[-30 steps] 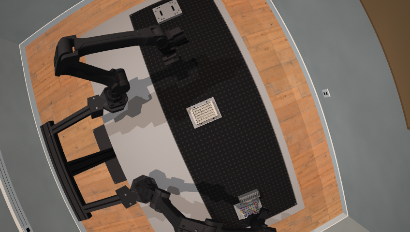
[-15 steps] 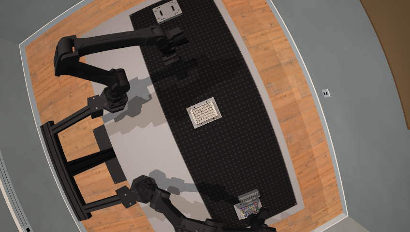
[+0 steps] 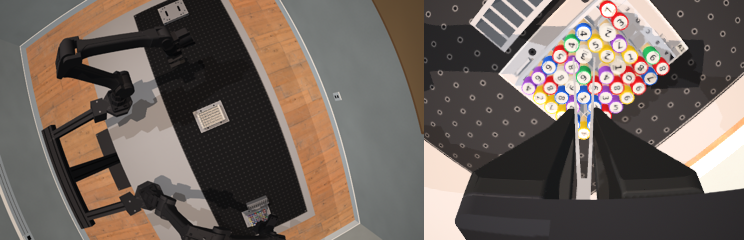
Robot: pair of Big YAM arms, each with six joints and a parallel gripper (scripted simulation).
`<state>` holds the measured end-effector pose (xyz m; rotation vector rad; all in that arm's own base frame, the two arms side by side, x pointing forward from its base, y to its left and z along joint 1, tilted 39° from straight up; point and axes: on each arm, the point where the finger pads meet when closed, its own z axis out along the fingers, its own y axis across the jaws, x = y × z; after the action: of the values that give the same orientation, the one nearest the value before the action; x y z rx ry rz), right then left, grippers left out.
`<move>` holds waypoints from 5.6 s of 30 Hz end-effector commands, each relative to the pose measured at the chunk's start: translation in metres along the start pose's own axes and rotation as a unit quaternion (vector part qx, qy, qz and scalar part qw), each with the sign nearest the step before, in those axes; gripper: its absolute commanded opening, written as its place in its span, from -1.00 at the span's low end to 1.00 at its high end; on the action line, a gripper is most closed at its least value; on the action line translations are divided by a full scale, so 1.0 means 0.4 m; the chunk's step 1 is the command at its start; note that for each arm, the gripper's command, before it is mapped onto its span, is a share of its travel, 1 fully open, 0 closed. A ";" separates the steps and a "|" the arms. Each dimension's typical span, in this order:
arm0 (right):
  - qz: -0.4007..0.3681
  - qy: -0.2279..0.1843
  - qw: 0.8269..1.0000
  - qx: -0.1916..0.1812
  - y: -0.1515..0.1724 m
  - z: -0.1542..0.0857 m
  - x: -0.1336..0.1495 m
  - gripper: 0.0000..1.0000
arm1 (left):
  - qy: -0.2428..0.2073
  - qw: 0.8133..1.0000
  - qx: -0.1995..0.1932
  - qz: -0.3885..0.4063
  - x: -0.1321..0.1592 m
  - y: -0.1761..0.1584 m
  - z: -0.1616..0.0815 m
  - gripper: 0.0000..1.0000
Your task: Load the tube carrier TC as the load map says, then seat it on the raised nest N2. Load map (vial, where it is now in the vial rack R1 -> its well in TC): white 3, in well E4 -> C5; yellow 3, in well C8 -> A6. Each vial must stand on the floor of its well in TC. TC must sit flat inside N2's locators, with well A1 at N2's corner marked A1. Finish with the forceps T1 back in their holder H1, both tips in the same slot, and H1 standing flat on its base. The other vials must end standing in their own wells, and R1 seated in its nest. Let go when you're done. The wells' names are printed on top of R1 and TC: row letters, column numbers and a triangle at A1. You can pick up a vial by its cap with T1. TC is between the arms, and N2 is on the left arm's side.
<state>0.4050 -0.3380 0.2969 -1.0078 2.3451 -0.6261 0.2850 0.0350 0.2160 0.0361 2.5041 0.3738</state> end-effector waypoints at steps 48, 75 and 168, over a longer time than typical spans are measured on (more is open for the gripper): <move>0.002 -0.002 1.000 -0.003 -0.002 0.059 -0.003 -0.78 | -0.014 1.000 0.001 0.003 -0.029 0.005 -0.019 1.00; 0.002 -0.003 1.000 -0.003 -0.001 0.077 -0.001 -0.78 | -0.014 1.000 0.001 0.003 -0.029 0.005 -0.019 1.00; -0.004 -0.001 1.000 0.003 -0.018 -0.091 -0.009 -0.82 | -0.014 1.000 0.001 0.003 -0.029 0.005 -0.019 1.00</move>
<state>0.3901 -0.3318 0.3176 -1.0042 2.3447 -0.6276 0.2850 0.0350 0.2160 0.0361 2.5041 0.3738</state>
